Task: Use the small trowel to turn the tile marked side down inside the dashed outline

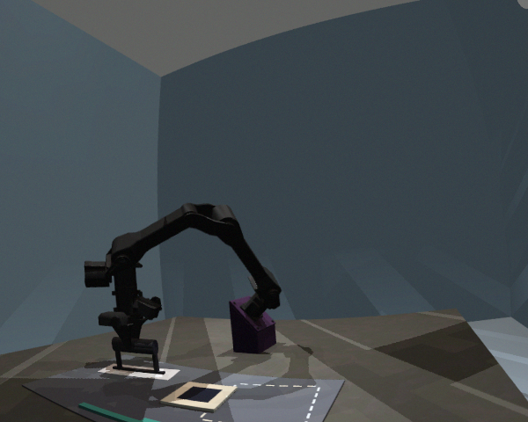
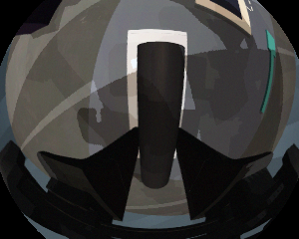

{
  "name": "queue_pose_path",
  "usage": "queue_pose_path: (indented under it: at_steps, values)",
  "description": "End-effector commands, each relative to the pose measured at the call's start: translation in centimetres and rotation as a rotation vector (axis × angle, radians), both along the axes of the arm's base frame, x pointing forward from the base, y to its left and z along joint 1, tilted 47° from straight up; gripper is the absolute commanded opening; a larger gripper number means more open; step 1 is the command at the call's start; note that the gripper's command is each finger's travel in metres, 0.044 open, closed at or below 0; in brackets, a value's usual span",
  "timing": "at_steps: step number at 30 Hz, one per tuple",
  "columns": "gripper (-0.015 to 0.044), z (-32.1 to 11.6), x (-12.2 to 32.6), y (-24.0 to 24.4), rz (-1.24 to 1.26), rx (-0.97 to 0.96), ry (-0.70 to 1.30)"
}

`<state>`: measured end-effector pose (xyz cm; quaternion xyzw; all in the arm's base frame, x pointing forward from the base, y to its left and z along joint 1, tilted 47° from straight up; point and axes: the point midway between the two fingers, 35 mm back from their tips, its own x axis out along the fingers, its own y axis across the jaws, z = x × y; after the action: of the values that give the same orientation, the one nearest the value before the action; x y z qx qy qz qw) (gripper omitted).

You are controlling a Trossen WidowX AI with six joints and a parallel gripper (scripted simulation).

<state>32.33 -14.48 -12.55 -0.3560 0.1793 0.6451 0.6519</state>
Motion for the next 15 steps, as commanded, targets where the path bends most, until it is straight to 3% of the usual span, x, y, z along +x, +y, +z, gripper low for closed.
queue_pose_path:
  at_steps: [1,8,15]
  values:
    - [0.0130,-0.05,0.13,0.13,-0.003,0.003,-0.002]
    - [0.0130,-0.05,0.13,0.13,-0.006,0.003,0.002]
    - [0.0130,-0.05,0.13,0.13,-0.138,0.023,0.138]
